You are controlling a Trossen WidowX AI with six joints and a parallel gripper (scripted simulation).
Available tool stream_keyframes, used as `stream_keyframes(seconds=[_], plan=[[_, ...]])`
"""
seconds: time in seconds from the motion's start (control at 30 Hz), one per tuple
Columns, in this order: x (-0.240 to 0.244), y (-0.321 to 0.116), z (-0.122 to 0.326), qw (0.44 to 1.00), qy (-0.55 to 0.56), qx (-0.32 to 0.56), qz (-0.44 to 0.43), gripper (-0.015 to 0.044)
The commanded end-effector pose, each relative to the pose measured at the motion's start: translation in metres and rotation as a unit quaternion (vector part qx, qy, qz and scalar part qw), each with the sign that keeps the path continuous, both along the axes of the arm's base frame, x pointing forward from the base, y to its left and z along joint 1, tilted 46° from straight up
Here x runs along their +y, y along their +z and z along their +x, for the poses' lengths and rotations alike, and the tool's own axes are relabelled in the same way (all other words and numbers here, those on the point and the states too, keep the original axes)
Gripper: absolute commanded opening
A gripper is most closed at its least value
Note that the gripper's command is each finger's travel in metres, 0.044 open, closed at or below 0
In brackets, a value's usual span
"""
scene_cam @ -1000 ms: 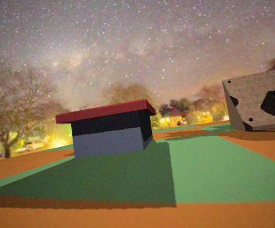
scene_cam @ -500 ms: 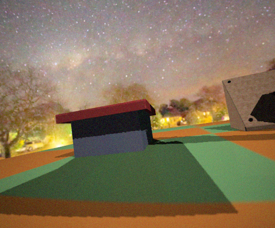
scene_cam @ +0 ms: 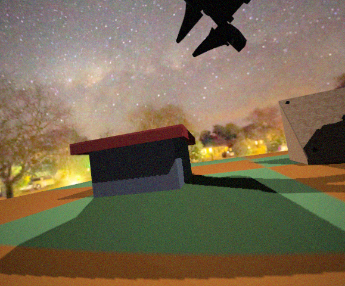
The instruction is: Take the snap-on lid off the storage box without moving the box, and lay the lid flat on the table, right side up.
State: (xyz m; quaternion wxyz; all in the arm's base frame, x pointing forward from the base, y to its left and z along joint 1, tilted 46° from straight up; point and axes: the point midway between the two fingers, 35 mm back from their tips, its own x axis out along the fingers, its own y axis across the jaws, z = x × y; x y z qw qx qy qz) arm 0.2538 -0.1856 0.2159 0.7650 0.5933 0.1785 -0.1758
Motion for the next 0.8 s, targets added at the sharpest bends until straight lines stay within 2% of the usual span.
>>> stream_keyframes(seconds=[0.0,0.07,0.13,0.63,0.77], plan=[[0.039,-0.053,0.0,0.923,-0.017,0.006,0.385,0.0235],[0.049,-0.06,-0.002,0.879,-0.024,0.013,0.476,0.0235],[0.051,-0.061,-0.002,0.873,-0.025,0.015,0.487,0.0235],[0.051,-0.061,-0.002,0.873,-0.025,0.015,0.487,0.0235],[0.066,-0.08,0.005,0.874,-0.025,0.019,0.485,0.0235]])
